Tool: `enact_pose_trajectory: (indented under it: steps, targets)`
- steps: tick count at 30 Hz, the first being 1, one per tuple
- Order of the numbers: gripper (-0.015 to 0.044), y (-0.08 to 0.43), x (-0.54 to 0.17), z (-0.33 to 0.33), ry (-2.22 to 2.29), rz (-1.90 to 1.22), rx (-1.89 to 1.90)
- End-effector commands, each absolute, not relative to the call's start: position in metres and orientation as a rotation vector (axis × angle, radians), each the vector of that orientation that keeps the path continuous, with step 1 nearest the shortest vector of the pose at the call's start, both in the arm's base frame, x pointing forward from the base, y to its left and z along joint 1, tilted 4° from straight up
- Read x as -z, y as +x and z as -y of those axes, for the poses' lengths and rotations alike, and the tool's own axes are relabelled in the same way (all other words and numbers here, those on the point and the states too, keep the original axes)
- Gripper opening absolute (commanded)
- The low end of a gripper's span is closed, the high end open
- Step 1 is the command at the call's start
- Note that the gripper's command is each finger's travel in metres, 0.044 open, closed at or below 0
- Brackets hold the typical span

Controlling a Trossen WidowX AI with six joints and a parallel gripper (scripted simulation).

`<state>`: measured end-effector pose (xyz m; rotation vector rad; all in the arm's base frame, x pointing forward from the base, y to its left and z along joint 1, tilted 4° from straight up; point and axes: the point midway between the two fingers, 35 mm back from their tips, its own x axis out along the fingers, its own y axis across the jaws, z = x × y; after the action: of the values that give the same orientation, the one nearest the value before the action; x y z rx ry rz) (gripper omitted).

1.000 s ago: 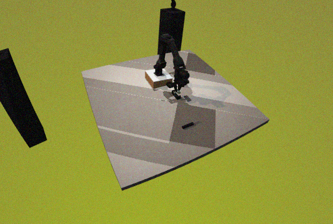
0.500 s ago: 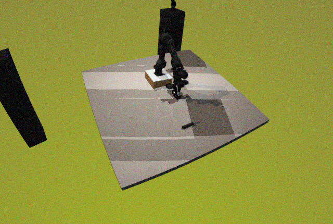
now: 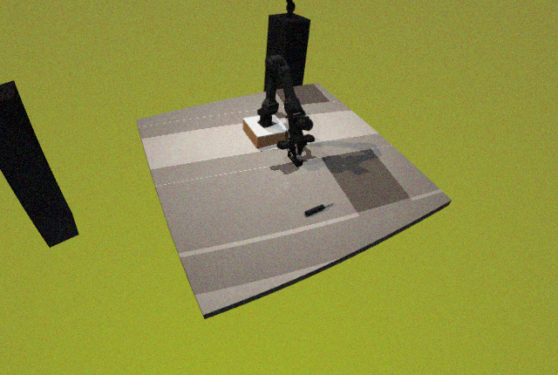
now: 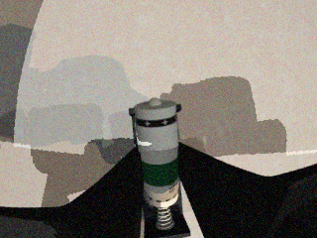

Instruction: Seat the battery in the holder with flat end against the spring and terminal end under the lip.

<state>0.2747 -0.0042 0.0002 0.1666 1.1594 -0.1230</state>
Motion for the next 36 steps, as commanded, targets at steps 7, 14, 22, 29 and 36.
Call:
enact_pose_trajectory:
  steps: [7, 14, 22, 29, 36]
  targets:
    - [0.0072, 0.272, 0.004, 0.004, 0.164, -1.1, 0.133]
    - [0.0072, 0.27, 0.006, 0.003, 0.161, -1.055, 0.137]
    - [0.0072, 0.267, 0.008, 0.003, 0.16, -1.015, 0.14]
    - [0.0072, 0.262, 0.01, 0.002, 0.16, -1.015, 0.14]
    - [0.0072, 0.256, 0.011, 0.001, 0.16, -1.016, 0.139]
